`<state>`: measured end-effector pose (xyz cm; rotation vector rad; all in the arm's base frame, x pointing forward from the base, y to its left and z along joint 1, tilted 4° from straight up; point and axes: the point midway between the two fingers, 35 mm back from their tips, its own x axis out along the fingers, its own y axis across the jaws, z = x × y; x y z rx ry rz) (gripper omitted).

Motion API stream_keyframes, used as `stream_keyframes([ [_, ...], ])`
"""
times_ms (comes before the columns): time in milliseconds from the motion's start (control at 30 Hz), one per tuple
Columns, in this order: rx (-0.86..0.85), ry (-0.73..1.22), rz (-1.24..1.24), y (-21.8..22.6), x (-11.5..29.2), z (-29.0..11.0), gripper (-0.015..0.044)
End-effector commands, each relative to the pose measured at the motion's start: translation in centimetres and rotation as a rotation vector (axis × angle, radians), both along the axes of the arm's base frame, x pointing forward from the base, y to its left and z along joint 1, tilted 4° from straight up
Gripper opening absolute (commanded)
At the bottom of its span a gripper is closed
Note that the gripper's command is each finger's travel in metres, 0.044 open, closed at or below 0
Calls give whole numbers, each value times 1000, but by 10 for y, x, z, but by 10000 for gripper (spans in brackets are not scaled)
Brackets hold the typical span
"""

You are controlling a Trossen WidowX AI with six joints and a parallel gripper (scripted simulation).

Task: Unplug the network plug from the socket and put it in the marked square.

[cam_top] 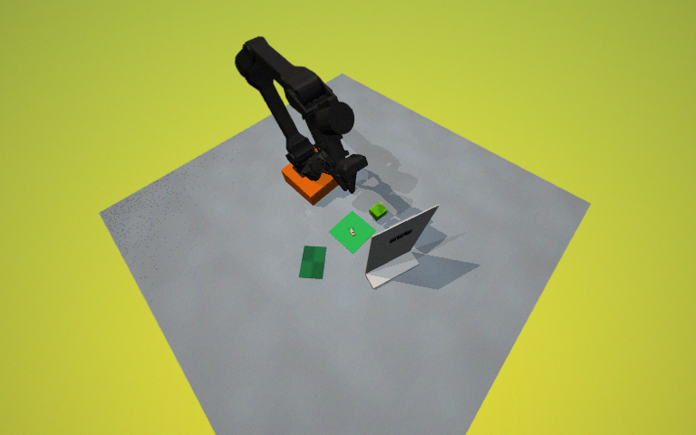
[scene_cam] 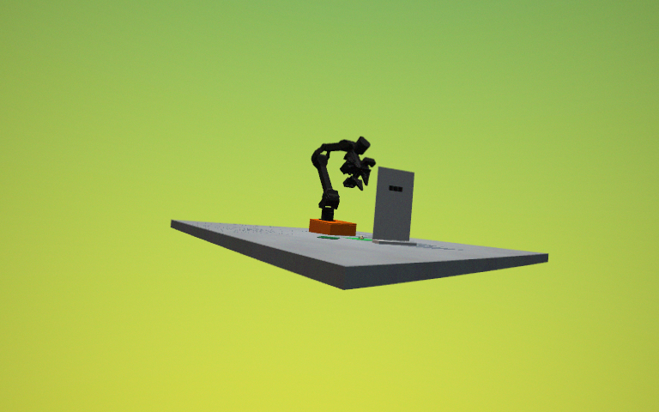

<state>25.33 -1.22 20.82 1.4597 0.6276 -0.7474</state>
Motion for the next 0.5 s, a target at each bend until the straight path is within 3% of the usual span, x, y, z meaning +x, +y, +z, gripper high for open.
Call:
stream_keyframes([
  [0, 1, -8, -8, 0, -1, 5, 209],
  [300, 1, -8, -8, 0, -1, 5, 440],
  [467, 1, -8, -8, 0, -1, 5, 440],
])
